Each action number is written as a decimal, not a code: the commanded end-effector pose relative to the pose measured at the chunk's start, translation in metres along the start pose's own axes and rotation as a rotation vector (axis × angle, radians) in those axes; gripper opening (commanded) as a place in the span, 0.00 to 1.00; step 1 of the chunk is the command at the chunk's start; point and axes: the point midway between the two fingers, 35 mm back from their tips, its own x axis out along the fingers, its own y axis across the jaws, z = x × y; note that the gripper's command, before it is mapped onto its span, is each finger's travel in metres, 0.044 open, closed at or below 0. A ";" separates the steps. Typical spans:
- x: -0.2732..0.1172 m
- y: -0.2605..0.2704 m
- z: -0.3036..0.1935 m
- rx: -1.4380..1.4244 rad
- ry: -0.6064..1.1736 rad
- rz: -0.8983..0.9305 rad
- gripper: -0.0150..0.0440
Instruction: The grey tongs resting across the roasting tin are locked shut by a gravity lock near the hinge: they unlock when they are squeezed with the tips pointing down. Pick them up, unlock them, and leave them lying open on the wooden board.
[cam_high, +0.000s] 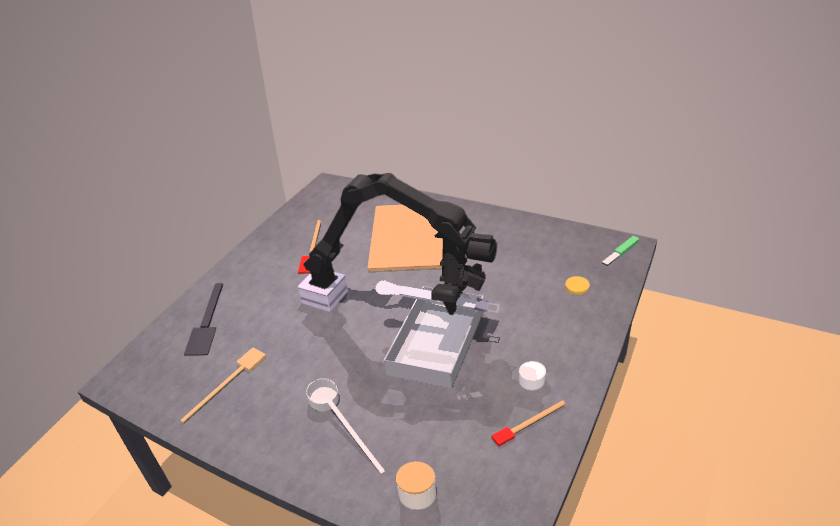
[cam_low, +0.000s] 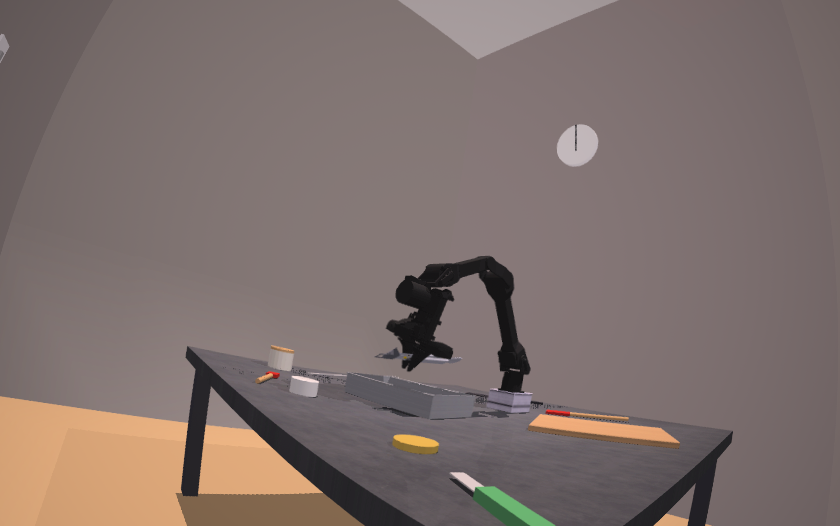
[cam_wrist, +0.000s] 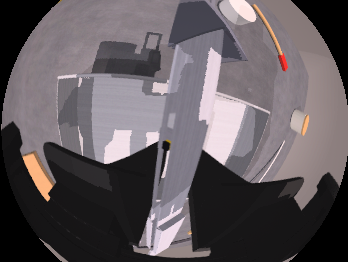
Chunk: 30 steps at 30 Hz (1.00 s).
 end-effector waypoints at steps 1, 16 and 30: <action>-0.001 0.001 -0.001 0.064 0.014 0.111 0.00; -0.005 0.004 -0.001 0.137 0.030 0.260 0.00; -0.029 0.083 -0.001 -0.137 -0.007 0.270 0.00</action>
